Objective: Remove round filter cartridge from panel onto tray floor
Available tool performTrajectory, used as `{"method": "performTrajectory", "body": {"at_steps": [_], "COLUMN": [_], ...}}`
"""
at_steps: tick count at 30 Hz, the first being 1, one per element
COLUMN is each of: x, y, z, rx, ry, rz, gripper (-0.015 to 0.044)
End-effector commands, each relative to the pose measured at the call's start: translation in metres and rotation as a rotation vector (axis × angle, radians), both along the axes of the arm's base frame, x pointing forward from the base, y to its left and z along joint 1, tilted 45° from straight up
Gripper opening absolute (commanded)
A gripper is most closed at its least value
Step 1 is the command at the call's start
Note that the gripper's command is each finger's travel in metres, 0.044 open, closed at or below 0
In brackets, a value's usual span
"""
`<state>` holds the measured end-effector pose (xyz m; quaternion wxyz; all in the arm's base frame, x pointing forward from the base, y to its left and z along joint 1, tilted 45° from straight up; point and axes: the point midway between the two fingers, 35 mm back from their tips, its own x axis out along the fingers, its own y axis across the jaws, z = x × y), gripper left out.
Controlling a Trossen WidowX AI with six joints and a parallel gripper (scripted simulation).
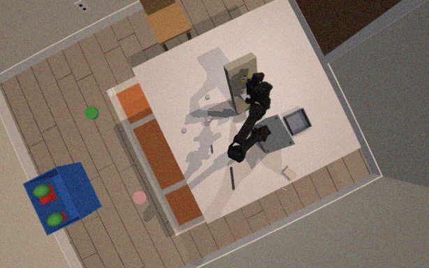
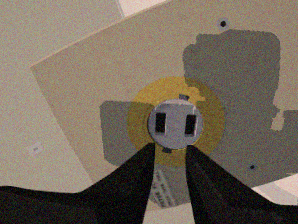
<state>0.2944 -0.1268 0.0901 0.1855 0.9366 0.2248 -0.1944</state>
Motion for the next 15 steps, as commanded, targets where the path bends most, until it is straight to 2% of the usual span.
{"method": "performTrajectory", "body": {"at_steps": [1,15], "x": [0.004,0.022], "y": [0.004,0.014], "z": [-0.005,-0.014], "rx": [0.007,0.01], "ry": [0.011,0.004], "rz": [-0.001,-0.002], "gripper": [0.0093,0.0093]}}
